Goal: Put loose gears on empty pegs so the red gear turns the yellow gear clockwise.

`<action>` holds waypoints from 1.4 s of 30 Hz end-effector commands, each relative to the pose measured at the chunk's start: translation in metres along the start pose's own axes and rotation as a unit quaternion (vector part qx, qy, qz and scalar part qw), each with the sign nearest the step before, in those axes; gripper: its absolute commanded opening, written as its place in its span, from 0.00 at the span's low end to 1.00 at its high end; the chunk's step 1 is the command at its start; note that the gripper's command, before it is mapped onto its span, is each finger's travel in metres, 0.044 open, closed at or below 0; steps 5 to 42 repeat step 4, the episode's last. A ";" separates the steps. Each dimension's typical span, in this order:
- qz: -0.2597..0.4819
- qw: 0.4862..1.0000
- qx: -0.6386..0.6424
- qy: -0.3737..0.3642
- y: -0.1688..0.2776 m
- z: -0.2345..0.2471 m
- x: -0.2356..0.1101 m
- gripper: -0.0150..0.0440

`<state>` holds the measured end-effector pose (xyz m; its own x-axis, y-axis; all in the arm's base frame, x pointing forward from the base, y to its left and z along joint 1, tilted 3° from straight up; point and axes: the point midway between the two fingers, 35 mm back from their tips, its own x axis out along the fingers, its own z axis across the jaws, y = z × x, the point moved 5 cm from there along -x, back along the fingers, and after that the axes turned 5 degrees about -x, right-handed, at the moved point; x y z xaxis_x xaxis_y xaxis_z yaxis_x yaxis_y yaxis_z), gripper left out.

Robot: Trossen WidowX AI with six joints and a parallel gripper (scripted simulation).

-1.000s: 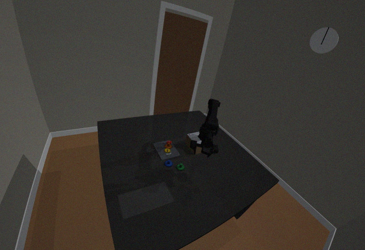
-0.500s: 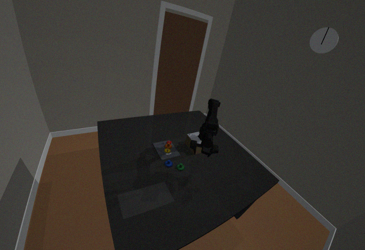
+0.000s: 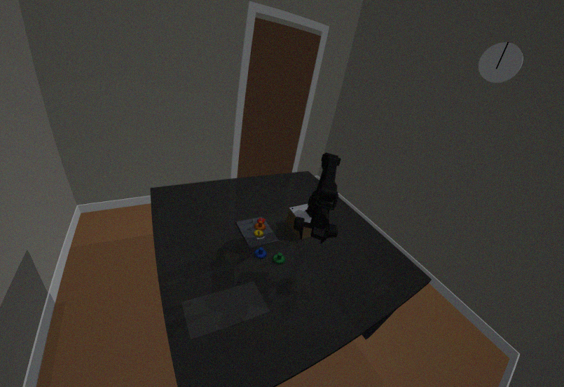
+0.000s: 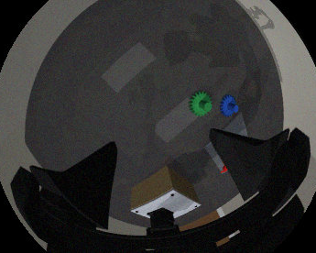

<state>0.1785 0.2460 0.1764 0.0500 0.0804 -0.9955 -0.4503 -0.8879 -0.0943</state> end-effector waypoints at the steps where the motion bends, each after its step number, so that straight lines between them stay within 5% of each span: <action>1: 0.001 1.000 0.003 0.001 0.000 0.000 0.000 1.00; 42: 0.001 1.000 0.003 0.001 0.000 0.000 0.000 1.00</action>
